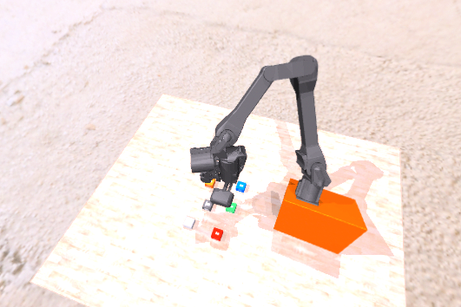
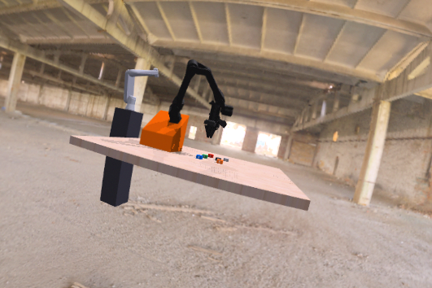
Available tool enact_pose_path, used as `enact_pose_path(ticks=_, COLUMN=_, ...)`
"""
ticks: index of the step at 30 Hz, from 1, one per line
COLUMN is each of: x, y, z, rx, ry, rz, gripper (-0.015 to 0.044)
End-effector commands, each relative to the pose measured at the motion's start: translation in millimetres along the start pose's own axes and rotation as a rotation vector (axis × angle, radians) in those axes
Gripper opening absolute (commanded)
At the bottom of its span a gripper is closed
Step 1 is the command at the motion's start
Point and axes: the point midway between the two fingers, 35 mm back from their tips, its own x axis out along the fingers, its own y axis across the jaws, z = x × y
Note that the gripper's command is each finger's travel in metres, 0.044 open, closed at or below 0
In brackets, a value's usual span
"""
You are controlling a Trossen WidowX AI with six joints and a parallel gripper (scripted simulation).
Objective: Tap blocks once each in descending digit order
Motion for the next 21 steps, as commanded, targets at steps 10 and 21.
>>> enact_pose_path(ticks=10, x=0.7, y=10.8, z=2.3, rx=0.018, ry=0.001, rz=0.001, gripper=0.04)
enact_pose_path(ticks=21, x=-0.1, y=18.6, z=4.6, rx=0.017, ry=0.0, rz=0.004, gripper=0.04)
